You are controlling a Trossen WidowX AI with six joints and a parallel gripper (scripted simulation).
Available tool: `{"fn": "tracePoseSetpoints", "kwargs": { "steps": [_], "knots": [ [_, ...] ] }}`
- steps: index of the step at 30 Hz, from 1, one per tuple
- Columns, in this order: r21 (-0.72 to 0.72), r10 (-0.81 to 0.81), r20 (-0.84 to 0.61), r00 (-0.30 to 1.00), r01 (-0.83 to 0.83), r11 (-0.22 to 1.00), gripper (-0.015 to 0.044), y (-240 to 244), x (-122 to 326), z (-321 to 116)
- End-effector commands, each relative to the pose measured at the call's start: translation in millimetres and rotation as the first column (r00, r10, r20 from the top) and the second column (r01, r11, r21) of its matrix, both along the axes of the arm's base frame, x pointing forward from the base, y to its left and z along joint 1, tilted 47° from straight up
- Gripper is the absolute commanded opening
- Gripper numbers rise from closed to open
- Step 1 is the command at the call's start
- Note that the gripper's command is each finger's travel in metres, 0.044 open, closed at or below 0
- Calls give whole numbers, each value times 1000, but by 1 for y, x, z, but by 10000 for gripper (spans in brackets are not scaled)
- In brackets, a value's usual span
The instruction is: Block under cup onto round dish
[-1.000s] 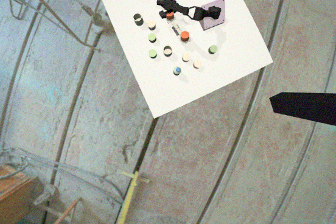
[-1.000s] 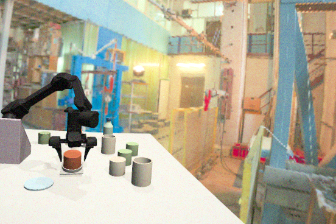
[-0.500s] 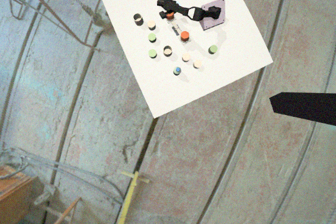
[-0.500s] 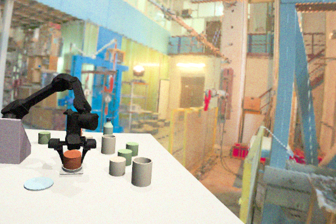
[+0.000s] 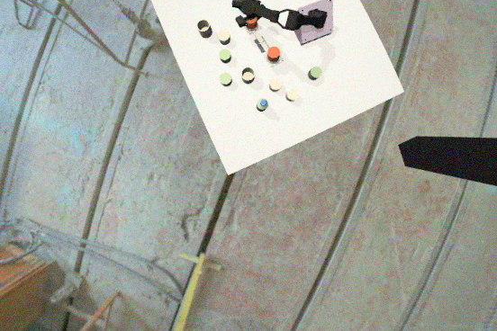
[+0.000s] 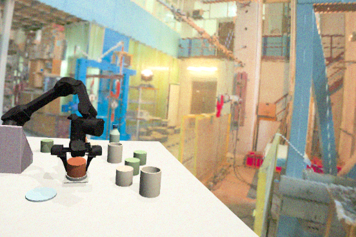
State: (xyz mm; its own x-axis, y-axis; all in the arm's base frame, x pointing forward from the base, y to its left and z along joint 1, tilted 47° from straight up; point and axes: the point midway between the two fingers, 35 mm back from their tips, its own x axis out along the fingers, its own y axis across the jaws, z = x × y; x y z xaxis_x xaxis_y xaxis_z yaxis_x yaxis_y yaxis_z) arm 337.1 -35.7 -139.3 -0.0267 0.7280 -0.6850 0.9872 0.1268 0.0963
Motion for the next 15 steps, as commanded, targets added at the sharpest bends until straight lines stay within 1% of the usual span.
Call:
{"fn": "tracePoseSetpoints", "kwargs": {
  "steps": [1, 15],
  "knots": [
    [-7, -1, 9, 1000, 1, 1000, 0, -6, 3, 4],
    [-9, -1, 9, 1000, 1, 1000, 0, -19, 6, 15]
  ]
}}
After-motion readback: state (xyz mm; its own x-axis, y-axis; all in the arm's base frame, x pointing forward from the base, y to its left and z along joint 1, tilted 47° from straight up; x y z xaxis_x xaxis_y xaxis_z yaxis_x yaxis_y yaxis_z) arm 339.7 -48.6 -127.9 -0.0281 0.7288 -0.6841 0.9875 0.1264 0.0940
